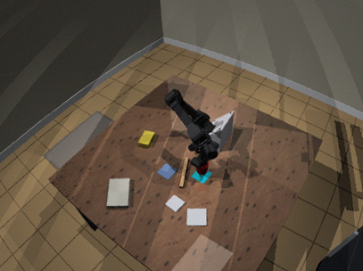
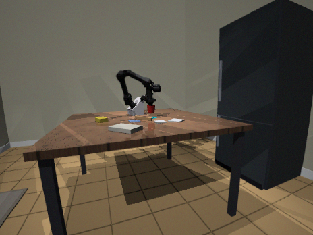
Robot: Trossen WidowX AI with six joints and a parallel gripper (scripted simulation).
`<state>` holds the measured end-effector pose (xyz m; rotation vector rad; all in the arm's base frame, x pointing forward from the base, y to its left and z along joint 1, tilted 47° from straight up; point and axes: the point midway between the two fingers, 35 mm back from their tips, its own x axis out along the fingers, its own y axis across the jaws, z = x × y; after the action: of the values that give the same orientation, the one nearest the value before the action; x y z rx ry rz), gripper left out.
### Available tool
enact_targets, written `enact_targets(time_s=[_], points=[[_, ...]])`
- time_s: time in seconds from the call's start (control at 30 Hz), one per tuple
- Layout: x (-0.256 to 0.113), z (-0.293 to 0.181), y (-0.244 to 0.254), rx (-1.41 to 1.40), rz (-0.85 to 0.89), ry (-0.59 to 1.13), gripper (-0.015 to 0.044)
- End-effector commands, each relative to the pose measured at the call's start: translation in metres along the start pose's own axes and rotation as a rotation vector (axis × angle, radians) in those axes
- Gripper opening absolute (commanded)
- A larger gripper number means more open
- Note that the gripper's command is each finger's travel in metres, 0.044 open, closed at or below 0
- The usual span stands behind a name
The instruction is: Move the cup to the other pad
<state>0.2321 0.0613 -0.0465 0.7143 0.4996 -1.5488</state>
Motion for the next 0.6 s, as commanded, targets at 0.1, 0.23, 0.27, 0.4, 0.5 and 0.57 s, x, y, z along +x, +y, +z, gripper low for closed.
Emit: enact_targets(time_s=[0.1, 0.23, 0.27, 0.4, 0.5, 0.57], points=[[0.014, 0.001, -0.002, -0.009, -0.004, -0.009, 0.0], [0.021, 0.001, -0.002, -0.009, -0.004, -0.01, 0.0], [0.023, 0.001, -0.002, -0.009, -0.004, -0.01, 0.0], [0.029, 0.001, -0.002, -0.009, -0.004, -0.01, 0.0], [0.034, 0.001, -0.003, -0.009, -0.004, -0.01, 0.0], [0.037, 0.001, -0.003, -0.009, -0.004, -0.011, 0.0]])
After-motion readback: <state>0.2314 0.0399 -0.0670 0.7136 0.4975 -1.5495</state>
